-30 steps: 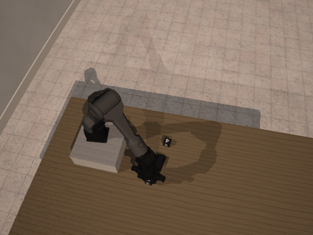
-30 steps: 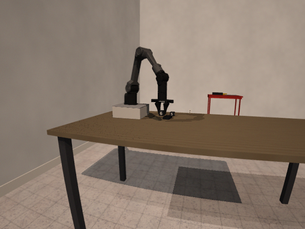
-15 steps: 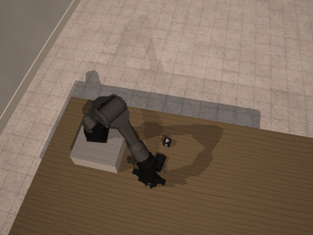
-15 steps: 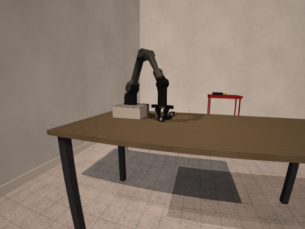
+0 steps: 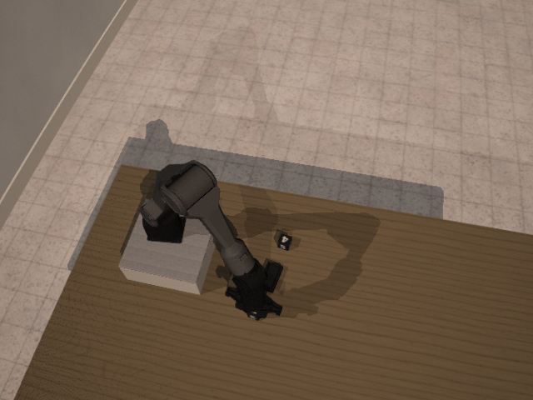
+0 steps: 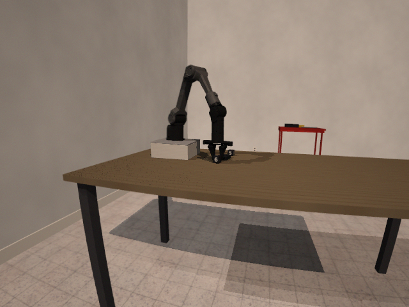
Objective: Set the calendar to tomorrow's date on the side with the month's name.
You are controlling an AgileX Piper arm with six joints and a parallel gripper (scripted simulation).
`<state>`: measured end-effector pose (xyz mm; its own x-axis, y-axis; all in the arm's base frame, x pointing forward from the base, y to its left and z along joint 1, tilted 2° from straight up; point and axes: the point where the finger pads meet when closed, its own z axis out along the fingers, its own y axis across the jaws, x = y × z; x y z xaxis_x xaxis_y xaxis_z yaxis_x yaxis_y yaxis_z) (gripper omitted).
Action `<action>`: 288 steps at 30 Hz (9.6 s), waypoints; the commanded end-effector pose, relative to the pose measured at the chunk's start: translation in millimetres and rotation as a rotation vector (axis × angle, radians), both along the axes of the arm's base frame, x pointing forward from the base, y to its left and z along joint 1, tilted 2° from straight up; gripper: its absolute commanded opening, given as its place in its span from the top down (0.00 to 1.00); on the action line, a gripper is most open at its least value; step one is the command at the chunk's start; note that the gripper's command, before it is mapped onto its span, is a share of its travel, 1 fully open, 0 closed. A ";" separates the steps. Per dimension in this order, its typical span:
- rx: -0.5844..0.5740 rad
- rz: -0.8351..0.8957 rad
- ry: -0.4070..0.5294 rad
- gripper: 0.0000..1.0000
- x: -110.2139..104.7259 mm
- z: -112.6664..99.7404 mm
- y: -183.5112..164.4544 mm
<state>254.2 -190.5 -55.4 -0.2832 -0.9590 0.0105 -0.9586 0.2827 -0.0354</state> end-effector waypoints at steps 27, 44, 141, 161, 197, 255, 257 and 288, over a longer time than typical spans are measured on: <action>0.001 -0.001 0.001 0.62 -0.4 -1.4 0.0; 0.001 -0.001 0.001 0.62 -0.4 -4.4 0.0; -0.001 -0.001 -0.001 0.00 -2.8 86.4 1.4; -0.001 -0.002 -0.001 0.00 -2.8 86.4 1.5; 0.034 -1.130 -0.020 0.00 57.4 77.4 148.4; 0.049 -1.584 -0.030 0.36 59.1 74.2 212.5; 0.049 -1.584 -0.030 0.36 59.1 74.2 212.5; 0.047 -1.584 -0.030 0.36 59.8 51.3 212.7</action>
